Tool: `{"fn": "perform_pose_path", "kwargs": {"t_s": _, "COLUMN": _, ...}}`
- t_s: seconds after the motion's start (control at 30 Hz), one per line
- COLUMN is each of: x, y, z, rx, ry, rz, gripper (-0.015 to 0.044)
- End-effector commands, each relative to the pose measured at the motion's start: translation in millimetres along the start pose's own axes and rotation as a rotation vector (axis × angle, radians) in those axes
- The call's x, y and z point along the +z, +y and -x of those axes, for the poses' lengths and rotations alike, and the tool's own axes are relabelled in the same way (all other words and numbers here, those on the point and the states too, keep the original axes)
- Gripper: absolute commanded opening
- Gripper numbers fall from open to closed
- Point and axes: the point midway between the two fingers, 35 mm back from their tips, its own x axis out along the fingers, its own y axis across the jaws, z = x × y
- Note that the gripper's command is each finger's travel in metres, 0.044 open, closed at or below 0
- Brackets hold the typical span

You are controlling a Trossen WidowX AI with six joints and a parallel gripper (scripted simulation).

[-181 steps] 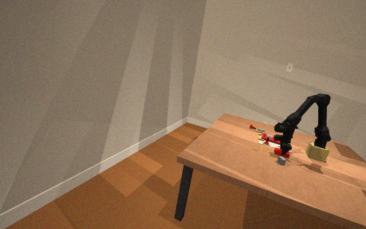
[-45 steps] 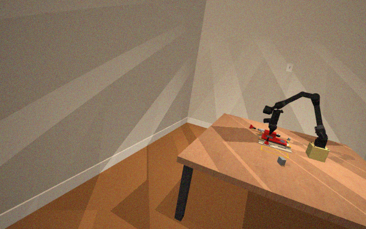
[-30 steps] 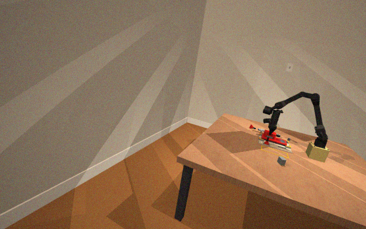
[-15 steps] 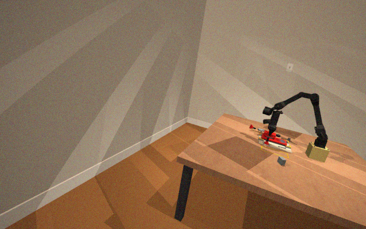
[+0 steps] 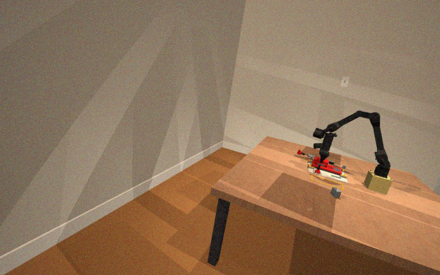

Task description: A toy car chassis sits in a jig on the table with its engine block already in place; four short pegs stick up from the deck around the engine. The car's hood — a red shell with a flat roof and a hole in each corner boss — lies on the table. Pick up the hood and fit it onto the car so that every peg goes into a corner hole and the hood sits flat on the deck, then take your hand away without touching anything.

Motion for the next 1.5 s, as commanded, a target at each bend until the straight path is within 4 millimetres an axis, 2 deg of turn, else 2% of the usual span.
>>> {"fn": "perform_pose_path", "kwargs": {"t_s": 0.0, "x": -1.6, "y": 0.2, "z": 0.7, "rx": 0.001, "ry": 0.006, "rz": 0.0, "gripper": 0.0}}
{"fn": "perform_pose_path", "kwargs": {"t_s": 0.33, "x": -1.1, "y": -0.1, "z": 6.1, "rx": 0.0, "ry": 0.006, "rz": 0.0, "gripper": 0.0}}
{"fn": "perform_pose_path", "kwargs": {"t_s": 1.47, "x": -3.0, "y": 0.7, "z": 3.0, "rx": -0.004, "ry": 0.0, "rz": 0.001, "gripper": 0.0}}
